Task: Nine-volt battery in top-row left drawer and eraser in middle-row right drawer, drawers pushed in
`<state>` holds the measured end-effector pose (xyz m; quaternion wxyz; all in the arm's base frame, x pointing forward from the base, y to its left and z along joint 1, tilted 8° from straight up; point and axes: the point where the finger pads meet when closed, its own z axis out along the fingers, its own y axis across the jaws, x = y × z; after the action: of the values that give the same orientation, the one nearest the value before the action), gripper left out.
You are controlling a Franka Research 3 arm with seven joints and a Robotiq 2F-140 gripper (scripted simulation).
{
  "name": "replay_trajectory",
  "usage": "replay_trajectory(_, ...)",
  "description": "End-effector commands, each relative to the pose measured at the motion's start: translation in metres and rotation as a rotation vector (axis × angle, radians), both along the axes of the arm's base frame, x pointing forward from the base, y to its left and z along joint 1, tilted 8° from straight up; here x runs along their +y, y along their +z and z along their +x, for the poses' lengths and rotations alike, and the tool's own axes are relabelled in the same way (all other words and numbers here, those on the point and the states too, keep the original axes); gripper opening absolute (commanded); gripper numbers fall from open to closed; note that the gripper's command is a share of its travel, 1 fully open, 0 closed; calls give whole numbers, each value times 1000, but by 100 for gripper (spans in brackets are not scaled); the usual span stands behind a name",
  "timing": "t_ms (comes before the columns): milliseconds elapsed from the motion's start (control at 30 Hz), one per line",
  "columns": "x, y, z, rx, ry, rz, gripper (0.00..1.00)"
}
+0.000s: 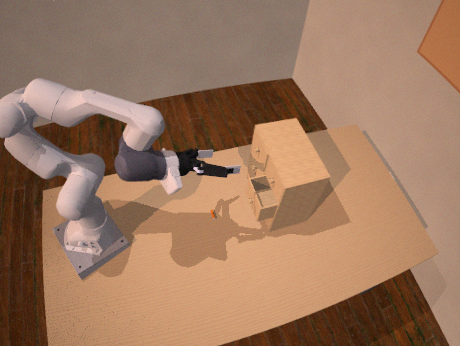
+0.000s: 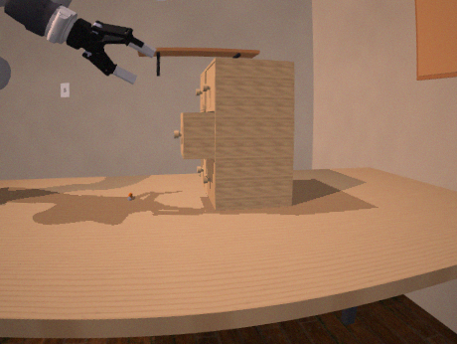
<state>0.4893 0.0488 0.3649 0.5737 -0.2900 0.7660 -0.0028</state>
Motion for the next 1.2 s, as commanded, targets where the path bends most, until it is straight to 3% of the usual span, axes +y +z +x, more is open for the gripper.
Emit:
replay_trajectory(0,8,4,2,-26,58,-66,100)
replay_trajectory(567,8,4,2,-26,58,-66,100)
replay_trajectory(600,25,17,8,-71,175,-184,100)
replay_trajectory(1167,25,17,8,-71,175,-184,100)
